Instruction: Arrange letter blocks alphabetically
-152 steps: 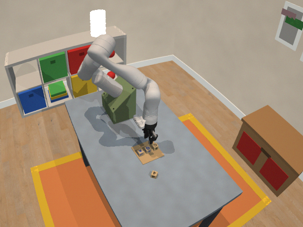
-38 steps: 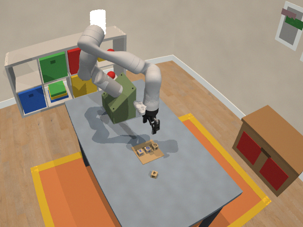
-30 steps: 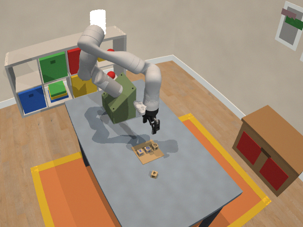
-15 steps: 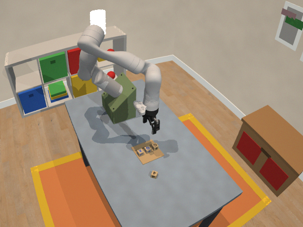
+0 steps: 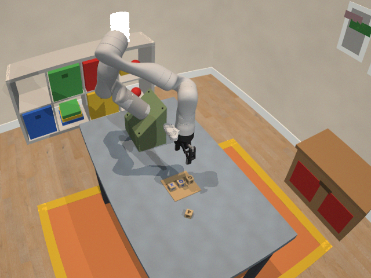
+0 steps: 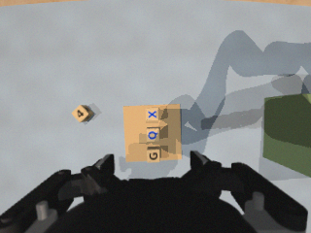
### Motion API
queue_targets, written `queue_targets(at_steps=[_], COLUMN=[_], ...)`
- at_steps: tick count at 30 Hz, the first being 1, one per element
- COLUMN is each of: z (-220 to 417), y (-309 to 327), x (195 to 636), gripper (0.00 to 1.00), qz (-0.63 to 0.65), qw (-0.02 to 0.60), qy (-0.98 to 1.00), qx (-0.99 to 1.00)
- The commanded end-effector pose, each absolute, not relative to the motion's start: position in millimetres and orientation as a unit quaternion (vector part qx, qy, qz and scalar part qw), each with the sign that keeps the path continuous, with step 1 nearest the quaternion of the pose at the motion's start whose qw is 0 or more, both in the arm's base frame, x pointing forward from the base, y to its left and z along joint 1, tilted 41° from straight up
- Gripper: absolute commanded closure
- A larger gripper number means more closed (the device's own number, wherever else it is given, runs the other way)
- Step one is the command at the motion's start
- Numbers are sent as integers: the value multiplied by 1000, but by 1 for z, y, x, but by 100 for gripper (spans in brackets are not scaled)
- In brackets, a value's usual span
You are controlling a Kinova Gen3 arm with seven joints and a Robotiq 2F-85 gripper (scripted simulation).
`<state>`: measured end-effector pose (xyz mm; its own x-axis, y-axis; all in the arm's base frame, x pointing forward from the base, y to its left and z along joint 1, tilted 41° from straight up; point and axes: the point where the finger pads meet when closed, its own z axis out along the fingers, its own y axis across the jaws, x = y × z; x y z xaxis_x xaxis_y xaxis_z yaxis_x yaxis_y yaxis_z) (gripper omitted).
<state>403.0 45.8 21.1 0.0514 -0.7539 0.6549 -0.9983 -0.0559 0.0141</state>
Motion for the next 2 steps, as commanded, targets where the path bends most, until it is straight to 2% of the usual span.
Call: queue_targets(at_steps=[1,2], z=[21,21], y=[47,47], x=[403,403], gripper=[0,0], qz=[250,250], qw=[244,244], qy=[-642,-642], qx=[683,683])
